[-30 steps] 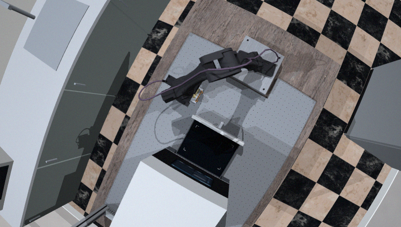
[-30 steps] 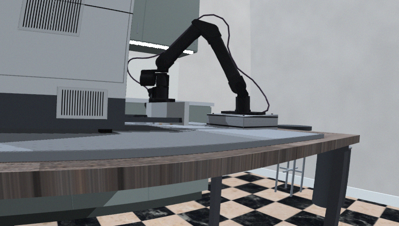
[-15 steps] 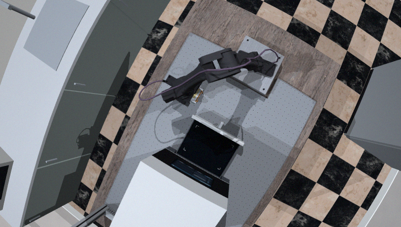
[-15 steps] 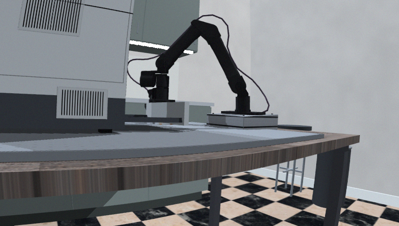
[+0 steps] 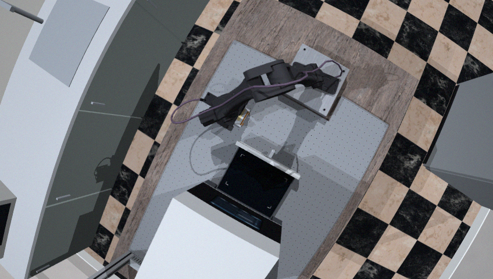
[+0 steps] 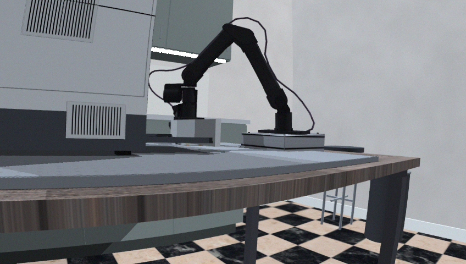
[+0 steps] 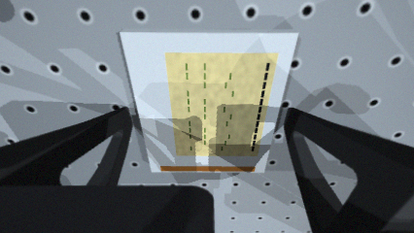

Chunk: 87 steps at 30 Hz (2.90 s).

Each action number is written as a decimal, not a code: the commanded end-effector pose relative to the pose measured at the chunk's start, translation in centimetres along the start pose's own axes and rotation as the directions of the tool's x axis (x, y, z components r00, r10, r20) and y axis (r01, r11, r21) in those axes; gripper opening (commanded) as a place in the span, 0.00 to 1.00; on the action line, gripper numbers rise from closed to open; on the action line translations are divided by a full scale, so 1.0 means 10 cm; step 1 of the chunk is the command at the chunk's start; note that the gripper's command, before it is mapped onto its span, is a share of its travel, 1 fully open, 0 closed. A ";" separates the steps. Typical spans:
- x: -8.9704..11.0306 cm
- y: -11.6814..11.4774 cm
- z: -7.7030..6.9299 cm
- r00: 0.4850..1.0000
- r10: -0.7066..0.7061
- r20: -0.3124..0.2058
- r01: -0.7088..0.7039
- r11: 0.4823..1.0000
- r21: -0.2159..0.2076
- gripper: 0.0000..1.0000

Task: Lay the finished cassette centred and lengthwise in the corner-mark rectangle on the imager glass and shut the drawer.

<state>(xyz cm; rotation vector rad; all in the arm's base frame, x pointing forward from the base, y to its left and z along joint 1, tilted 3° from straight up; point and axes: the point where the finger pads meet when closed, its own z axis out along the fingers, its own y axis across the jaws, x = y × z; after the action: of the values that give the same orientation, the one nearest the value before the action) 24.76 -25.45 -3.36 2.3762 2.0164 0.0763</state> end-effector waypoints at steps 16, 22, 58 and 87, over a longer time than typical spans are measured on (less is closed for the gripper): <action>-0.04 0.04 -0.04 1.000 0.002 0.016 -0.001 1.000 -0.015 1.00; -0.04 0.04 -0.04 1.000 0.002 0.016 -0.001 1.000 -0.015 1.00; -0.04 0.05 -0.04 1.000 0.002 0.016 -0.001 1.000 -0.015 0.00; -0.04 0.05 -0.04 1.000 0.002 0.016 -0.001 1.000 -0.015 0.00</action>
<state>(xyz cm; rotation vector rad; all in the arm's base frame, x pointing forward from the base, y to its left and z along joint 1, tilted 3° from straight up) 24.72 -25.38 -3.55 2.3769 2.0164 0.0773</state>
